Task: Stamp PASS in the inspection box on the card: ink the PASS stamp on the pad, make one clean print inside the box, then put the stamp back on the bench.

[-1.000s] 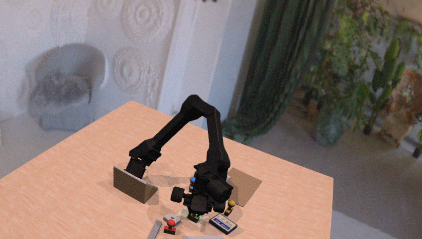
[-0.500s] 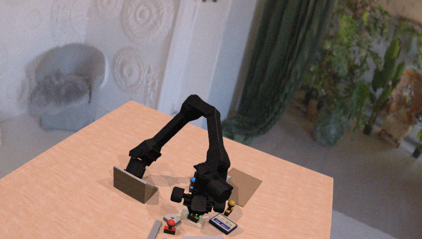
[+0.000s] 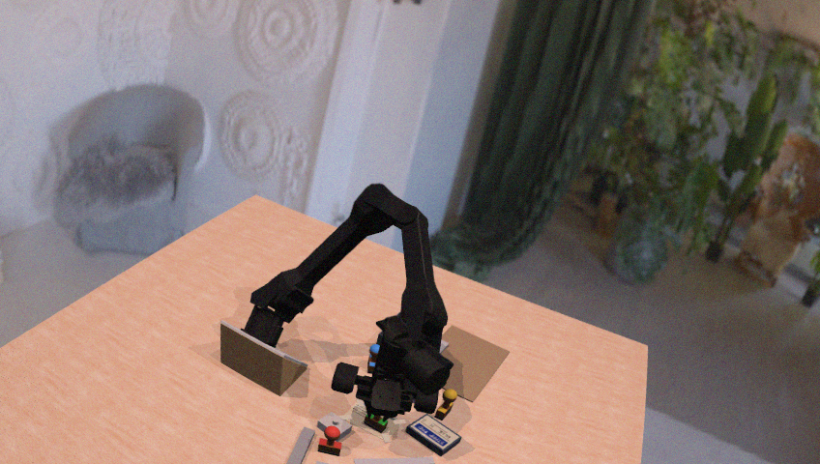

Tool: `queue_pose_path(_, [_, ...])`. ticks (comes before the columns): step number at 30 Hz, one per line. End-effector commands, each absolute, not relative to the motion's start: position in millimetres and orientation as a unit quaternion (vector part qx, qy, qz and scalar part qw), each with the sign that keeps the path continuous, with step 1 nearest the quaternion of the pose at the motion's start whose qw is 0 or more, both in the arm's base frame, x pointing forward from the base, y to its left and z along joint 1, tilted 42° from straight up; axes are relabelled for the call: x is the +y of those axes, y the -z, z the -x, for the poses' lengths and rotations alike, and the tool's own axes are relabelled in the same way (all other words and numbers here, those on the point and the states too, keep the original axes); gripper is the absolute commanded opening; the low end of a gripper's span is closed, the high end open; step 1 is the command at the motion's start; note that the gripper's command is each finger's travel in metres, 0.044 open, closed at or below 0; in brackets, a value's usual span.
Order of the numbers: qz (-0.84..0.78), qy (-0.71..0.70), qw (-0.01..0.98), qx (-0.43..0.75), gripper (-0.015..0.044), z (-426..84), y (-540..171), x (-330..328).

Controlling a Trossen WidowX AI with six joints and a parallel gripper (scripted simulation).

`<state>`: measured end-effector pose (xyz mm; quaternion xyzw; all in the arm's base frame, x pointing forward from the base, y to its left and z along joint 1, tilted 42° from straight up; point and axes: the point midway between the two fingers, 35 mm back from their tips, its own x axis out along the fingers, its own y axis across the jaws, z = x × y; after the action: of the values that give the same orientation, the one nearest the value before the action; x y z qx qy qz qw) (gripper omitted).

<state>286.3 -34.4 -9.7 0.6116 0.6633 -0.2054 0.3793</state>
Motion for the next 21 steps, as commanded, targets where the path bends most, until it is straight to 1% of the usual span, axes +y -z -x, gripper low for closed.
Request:
queue_pose_path(1, [-0.611, 0.204, 0.379, 0.664, 0.0000, -287.0, 11.2, -31.7])
queue_pose_path(21, [-0.611, 0.204, 0.379, 0.664, 0.0000, -286.9, 9.6, -33.2])
